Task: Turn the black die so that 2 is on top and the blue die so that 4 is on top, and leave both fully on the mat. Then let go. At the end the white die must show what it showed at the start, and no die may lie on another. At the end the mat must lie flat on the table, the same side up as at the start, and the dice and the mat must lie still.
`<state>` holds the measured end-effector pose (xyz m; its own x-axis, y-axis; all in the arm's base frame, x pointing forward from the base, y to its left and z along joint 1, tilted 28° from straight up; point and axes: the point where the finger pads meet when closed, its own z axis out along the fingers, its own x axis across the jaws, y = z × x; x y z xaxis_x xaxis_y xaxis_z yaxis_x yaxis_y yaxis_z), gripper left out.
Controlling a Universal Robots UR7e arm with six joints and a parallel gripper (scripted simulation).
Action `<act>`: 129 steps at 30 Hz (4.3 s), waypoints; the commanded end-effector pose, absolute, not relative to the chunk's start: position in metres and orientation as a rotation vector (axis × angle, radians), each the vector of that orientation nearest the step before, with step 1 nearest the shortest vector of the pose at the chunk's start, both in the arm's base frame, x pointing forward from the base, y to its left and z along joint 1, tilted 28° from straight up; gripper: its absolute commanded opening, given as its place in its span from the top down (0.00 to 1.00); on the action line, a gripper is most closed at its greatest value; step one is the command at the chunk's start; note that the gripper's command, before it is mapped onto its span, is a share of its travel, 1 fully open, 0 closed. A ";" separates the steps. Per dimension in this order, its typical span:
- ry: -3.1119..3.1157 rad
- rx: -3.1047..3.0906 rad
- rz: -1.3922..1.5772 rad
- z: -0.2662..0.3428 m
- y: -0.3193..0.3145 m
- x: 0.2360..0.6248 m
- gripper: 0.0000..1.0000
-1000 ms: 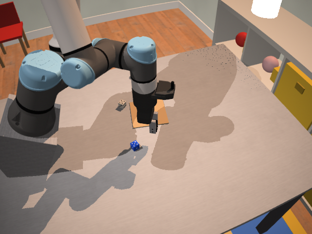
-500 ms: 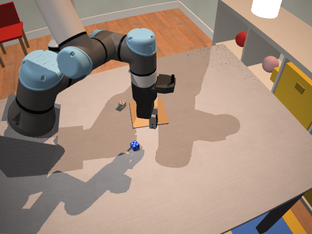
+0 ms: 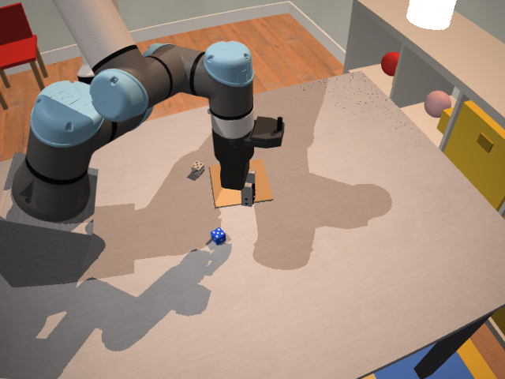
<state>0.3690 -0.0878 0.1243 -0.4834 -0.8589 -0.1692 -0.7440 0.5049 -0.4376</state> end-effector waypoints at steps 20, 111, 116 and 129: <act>2.401 -1.298 -0.428 0.125 -0.088 0.369 0.51; 2.470 0.977 0.139 0.116 -0.084 0.378 0.51; 2.466 0.967 0.170 0.115 -0.084 0.378 0.51; 2.421 0.909 0.330 0.114 -0.084 0.378 0.51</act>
